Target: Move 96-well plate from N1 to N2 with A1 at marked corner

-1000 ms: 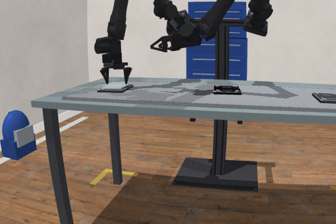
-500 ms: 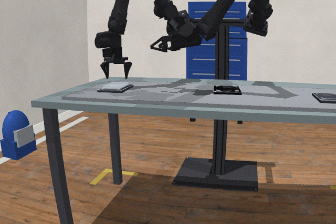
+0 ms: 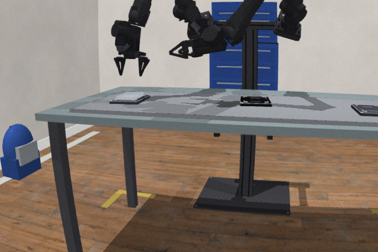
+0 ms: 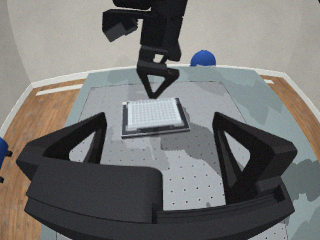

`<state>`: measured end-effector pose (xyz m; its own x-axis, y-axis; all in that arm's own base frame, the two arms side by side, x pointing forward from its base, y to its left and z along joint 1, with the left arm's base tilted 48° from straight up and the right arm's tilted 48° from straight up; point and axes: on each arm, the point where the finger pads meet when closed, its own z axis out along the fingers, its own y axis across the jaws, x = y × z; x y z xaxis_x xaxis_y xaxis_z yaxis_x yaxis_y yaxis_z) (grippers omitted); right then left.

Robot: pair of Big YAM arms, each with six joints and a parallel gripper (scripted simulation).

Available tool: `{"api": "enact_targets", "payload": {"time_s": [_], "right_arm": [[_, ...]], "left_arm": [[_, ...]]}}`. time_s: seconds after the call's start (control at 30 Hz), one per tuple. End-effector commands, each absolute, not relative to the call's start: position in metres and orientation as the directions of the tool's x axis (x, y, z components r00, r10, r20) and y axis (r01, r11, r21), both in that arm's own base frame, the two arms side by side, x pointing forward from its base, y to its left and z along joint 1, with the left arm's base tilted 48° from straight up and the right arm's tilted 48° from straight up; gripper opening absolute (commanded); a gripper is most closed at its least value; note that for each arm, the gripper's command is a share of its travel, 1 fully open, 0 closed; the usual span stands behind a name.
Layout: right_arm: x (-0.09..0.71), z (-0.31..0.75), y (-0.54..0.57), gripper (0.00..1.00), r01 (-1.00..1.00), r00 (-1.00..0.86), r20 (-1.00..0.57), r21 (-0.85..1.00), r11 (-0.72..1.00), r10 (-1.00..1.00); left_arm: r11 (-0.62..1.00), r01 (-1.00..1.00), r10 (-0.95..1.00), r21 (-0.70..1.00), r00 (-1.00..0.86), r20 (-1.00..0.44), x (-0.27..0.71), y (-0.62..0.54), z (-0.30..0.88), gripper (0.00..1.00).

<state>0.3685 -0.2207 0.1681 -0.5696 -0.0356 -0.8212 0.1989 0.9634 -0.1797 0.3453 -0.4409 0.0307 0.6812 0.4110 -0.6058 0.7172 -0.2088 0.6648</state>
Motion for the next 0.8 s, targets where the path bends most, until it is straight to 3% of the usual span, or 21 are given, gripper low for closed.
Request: {"api": "enact_targets", "payload": {"time_s": [0.0, 0.47, 0.77], "right_arm": [[0.362, 0.175, -0.226, 1.00, 0.351, -0.403, -0.907, -0.025, 0.936, 0.127], [0.357, 0.178, -0.211, 1.00, 0.435, -0.070, -0.974, 0.165, 0.885, 0.216], [0.356, 0.189, -0.212, 1.00, 0.446, -0.026, -0.984, 0.148, 0.883, 0.178]], "left_arm": [[-0.181, 0.705, 0.403, 0.686, 0.690, -0.602, 0.353, -0.443, 0.044, 1.00], [-0.181, 0.705, 0.403, 0.686, 0.690, -0.602, 0.353, -0.443, 0.044, 1.00], [-0.181, 0.705, 0.403, 0.686, 0.690, -0.602, 0.353, -0.443, 0.044, 1.00]]}}
